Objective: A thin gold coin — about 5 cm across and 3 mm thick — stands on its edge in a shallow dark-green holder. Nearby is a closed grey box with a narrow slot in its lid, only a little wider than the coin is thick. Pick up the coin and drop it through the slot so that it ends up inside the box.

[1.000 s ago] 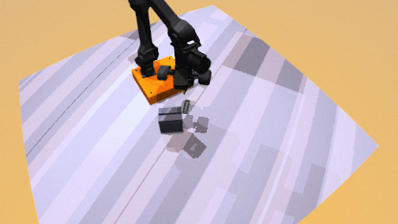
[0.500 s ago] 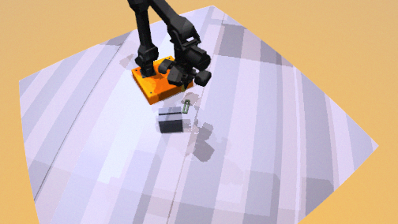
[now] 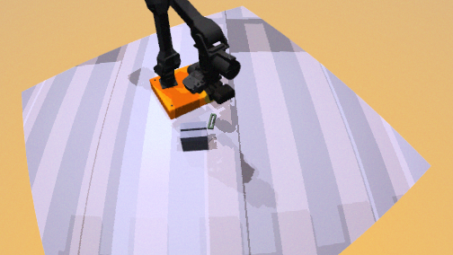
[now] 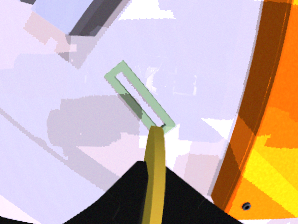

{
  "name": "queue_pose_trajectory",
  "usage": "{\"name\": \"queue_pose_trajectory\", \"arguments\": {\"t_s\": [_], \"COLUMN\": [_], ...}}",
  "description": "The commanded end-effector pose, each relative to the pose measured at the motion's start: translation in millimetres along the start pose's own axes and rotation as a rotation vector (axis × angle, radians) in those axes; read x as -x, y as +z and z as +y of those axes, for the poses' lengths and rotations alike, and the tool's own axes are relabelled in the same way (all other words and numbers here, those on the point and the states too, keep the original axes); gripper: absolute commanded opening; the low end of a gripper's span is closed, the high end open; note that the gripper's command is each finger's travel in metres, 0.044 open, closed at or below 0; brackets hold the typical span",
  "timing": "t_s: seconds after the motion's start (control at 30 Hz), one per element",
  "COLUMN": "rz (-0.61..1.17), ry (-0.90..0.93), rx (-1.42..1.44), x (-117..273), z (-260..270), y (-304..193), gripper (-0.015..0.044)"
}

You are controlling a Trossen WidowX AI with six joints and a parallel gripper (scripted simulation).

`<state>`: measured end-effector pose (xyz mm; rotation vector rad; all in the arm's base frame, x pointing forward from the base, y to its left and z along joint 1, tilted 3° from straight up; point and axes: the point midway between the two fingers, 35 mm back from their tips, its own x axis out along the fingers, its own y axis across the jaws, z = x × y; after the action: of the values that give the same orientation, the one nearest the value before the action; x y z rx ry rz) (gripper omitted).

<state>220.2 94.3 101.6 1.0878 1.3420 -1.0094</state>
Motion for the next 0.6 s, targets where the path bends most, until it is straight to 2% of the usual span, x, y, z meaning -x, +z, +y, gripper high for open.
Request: {"name": "queue_pose_trajectory", "arguments": {"t_s": [0.0, 0.4, 0.57], "rz": [0.002, 0.001, 0.001], "ry": [-0.002, -0.003, -0.003], "rx": [-0.108, -0.509, -0.531], "x": [0.0, 0.1, 0.2], "z": [-1.2, -3.0, -2.8], "y": [-0.9, -3.0, -2.8], "gripper": [0.0, 0.0, 0.0]}}
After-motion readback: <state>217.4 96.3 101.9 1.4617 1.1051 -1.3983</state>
